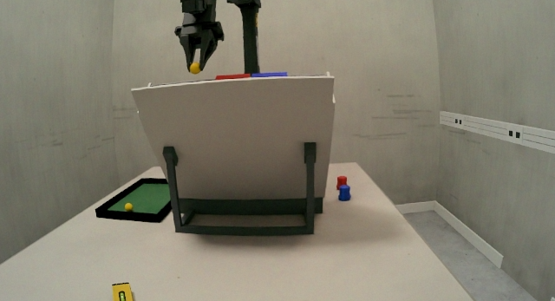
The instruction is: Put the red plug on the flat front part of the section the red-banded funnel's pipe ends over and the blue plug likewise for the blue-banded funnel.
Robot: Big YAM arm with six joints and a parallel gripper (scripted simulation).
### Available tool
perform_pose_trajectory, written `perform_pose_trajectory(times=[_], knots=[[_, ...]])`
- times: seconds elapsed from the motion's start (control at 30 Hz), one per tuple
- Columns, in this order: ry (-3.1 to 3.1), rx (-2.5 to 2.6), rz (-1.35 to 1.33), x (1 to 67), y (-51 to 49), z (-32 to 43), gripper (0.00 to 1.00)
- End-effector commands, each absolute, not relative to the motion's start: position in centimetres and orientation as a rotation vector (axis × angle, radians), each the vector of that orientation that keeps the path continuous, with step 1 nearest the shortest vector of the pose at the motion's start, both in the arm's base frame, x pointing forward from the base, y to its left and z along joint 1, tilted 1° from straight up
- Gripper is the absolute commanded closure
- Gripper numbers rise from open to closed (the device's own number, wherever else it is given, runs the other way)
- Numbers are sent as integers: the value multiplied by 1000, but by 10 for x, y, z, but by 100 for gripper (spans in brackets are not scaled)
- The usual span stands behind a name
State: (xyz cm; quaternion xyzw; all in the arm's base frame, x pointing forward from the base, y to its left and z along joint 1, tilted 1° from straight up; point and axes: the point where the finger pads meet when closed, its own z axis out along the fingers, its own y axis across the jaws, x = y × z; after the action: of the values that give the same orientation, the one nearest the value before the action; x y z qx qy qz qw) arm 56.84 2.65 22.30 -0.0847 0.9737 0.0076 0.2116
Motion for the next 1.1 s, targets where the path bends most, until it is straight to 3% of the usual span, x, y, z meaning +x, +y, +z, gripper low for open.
perform_pose_trajectory(times=[0.0,0.6,0.63,1.07], knots=[[2687,-234,21,582,29,231,100],[2687,-234,21,584,29,232,100],[2687,-234,21,571,27,230,41],[2687,-234,21,571,27,230,41]])
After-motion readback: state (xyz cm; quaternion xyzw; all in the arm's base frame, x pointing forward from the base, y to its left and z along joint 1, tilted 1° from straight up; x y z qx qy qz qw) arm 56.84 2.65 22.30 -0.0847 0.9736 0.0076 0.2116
